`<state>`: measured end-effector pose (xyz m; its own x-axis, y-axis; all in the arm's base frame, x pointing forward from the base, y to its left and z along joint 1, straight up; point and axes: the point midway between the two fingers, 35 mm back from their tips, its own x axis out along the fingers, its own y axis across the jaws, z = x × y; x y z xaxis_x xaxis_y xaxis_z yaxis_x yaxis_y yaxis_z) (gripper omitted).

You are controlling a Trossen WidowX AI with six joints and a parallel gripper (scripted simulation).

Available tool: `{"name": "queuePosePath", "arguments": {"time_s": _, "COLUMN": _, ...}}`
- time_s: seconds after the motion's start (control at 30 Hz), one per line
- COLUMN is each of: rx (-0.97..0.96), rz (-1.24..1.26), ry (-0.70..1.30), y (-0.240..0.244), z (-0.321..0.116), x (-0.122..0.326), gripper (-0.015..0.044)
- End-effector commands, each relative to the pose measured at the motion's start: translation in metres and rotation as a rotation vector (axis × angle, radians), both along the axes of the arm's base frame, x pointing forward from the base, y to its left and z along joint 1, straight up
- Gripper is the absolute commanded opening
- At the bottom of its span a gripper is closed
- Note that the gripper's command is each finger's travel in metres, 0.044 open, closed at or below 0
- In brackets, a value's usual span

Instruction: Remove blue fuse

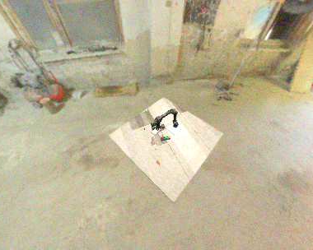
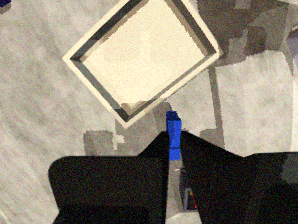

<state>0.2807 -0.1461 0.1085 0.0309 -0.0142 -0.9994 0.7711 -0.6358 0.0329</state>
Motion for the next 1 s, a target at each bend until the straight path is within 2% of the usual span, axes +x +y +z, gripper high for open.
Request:
{"name": "queuePosePath", "arguments": {"time_s": 0.0, "rx": 0.002, "rz": 0.005, "ry": 0.000, "y": -0.024, "z": 0.000, "x": -0.005, "gripper": 0.0000}}
{"name": "queuePosePath", "arguments": {"time_s": 0.23, "rx": -0.001, "rz": 0.005, "ry": 0.001, "y": -0.060, "z": -0.001, "x": -0.017, "gripper": 0.0000}}
{"name": "queuePosePath", "arguments": {"time_s": 0.97, "rx": -0.002, "rz": 0.005, "ry": 0.001, "y": -0.061, "z": -0.029, "x": -0.016, "gripper": 0.0000}}
